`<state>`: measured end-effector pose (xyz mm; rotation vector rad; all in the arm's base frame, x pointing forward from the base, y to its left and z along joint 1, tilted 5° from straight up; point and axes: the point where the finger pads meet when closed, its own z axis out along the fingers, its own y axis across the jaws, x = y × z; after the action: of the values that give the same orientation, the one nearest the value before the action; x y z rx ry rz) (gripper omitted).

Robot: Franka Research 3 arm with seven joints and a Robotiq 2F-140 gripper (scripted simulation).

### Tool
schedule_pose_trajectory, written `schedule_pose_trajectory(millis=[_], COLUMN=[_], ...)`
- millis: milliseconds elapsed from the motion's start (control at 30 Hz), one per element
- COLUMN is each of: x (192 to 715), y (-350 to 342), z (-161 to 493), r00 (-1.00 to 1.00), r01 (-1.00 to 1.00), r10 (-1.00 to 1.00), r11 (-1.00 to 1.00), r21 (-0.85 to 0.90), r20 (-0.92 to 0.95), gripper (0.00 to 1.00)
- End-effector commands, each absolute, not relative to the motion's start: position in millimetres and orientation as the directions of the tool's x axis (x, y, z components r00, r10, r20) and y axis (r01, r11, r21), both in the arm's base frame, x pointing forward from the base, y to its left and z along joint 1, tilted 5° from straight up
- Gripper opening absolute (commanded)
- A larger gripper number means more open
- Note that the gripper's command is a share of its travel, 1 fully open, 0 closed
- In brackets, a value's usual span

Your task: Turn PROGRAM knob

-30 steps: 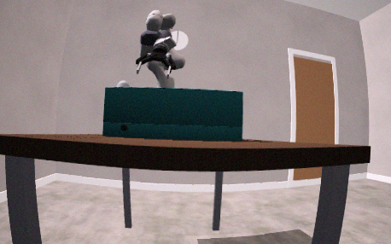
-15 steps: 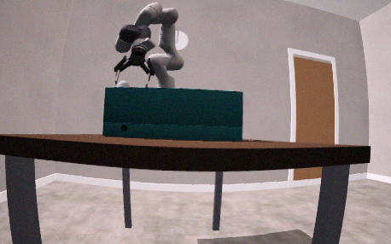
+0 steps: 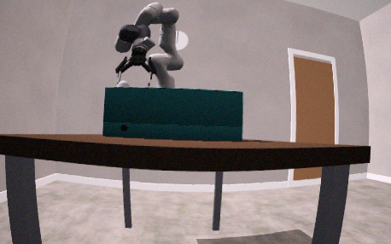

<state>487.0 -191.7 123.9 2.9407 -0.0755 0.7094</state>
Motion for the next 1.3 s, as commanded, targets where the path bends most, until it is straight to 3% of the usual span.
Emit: schedule_pose_trajectory(millis=[0, 133, 167, 1267], x=[486.3, 486.3, 486.3, 486.3], y=[-189.8, -189.8, -189.8, -189.8], z=[123.4, 123.4, 123.4, 123.4], r00=[0.889, 0.889, 0.889, 0.889], r01=[-0.093, -0.093, -0.093, -0.093], r10=[-0.044, -0.044, -0.044, -0.044], r11=[-0.992, -0.992, -0.992, -0.992], r21=[0.086, 0.086, 0.086, 0.086], r20=[0.457, 0.457, 0.457, 0.457], gripper=[1.0, 1.0, 0.44, 0.44])
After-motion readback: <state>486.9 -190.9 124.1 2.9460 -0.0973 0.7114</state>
